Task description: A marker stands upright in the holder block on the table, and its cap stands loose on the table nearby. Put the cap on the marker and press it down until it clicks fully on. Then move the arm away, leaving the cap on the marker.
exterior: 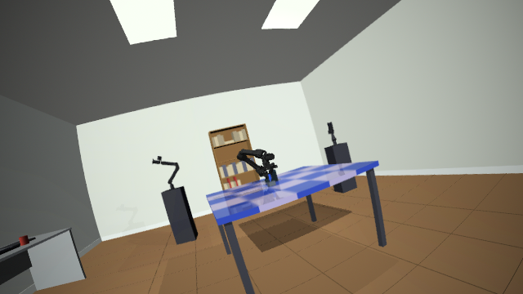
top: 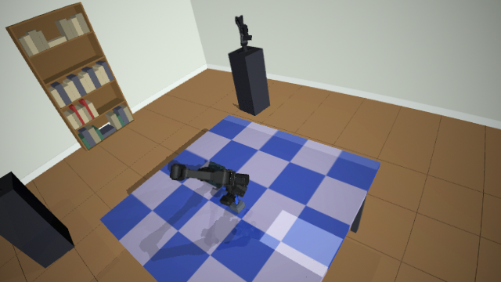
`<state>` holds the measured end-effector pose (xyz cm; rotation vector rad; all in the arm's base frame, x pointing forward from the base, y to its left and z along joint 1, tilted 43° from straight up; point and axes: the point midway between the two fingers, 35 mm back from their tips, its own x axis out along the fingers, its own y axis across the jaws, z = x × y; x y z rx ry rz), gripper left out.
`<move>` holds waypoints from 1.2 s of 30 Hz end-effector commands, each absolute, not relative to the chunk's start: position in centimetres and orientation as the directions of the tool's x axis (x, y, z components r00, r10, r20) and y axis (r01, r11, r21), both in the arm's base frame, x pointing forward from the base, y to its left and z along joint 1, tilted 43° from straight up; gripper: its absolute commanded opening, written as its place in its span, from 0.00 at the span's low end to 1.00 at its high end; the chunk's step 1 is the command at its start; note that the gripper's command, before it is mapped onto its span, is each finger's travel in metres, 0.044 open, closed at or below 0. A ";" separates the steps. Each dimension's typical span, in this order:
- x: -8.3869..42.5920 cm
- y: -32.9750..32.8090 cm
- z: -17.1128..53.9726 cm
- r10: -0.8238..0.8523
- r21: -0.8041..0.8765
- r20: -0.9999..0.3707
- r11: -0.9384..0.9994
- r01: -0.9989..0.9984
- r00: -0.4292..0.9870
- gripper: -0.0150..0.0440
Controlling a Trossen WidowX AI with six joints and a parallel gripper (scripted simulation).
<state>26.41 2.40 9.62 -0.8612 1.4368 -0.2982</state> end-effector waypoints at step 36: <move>25.3 6.8 14.4 -0.659 -0.678 -0.735 0.723 -0.135 0.159 0.82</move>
